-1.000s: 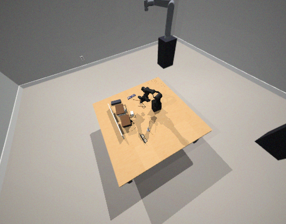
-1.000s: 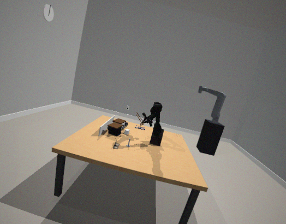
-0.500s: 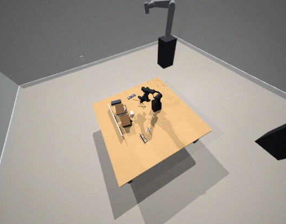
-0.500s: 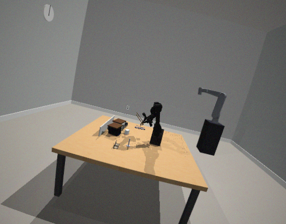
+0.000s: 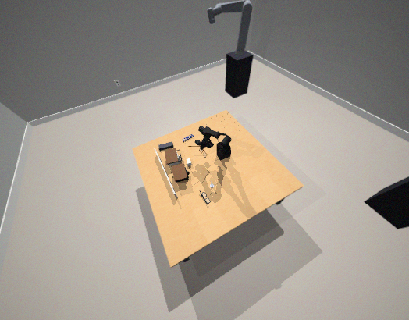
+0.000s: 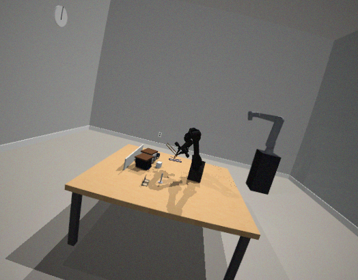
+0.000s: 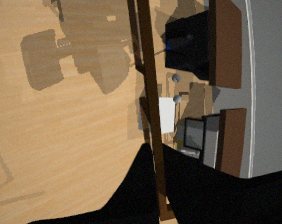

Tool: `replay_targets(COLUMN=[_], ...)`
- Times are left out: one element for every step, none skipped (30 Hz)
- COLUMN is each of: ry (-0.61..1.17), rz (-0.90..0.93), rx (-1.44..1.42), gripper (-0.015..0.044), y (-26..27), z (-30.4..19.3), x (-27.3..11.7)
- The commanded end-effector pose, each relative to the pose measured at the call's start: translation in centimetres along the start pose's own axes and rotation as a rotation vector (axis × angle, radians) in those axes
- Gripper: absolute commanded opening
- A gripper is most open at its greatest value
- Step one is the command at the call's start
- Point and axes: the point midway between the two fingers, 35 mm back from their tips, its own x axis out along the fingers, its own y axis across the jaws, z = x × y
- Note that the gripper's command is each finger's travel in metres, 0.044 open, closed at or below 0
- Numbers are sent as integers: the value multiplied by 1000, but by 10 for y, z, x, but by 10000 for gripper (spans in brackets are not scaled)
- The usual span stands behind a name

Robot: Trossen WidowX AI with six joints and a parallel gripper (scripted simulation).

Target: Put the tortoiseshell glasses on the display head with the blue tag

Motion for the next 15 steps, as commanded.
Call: replay_targets(ry=[0, 0, 0, 1, 2, 3, 5, 7, 9, 12, 15, 18, 22, 26, 31], rz=[71, 89, 108, 126, 144, 162, 179, 197, 214, 232, 249, 266, 283, 300, 316], rx=[27, 34, 42, 49, 57, 64, 71, 78, 85, 92, 98, 105, 111, 118, 124], gripper=[0, 0, 0, 0, 0, 0, 0, 0, 0, 0, 0, 0, 0, 0, 0], y=[-5, -6, -7, -8, -8, -9, -10, -10, -11, -11, -12, -12, -13, -13, -14], z=[8, 10, 12, 15, 17, 19, 22, 24, 27, 29, 32, 34, 37, 40, 42], x=[7, 9, 11, 13, 15, 17, 19, 21, 23, 25, 27, 29, 31, 33, 35])
